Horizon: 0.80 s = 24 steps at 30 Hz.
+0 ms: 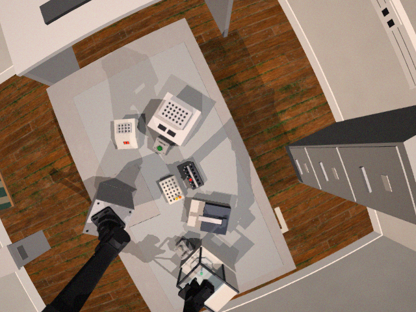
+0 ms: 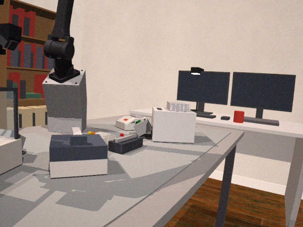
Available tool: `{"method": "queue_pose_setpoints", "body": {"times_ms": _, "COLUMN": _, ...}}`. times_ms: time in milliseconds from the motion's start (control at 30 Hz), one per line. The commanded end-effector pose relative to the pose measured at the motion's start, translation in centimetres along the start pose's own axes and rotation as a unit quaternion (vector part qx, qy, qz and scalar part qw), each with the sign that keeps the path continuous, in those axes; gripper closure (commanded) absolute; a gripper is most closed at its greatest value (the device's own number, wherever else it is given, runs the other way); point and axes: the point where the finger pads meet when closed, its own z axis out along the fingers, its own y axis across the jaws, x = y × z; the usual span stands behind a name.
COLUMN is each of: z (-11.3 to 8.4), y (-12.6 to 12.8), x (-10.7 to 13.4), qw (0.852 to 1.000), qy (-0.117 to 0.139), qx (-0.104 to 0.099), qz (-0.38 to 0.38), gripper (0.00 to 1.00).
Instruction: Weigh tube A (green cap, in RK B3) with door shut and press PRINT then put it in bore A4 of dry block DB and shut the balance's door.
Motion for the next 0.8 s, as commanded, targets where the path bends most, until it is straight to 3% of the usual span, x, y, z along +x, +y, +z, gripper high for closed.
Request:
{"method": "queue_pose_setpoints", "body": {"times_ms": 0, "z": -0.6, "y": -2.5, "x": -0.6, "qw": 1.0, "qy": 0.0, "qx": 0.015, "qz": -0.001, "gripper": 0.94}}
{"method": "queue_pose_setpoints", "body": {"times_ms": 767, "z": -0.6, "y": -4.6, "x": -0.6, "qw": 1.0, "qy": -0.001, "qx": 0.014, "qz": -0.001, "gripper": 0.94}}
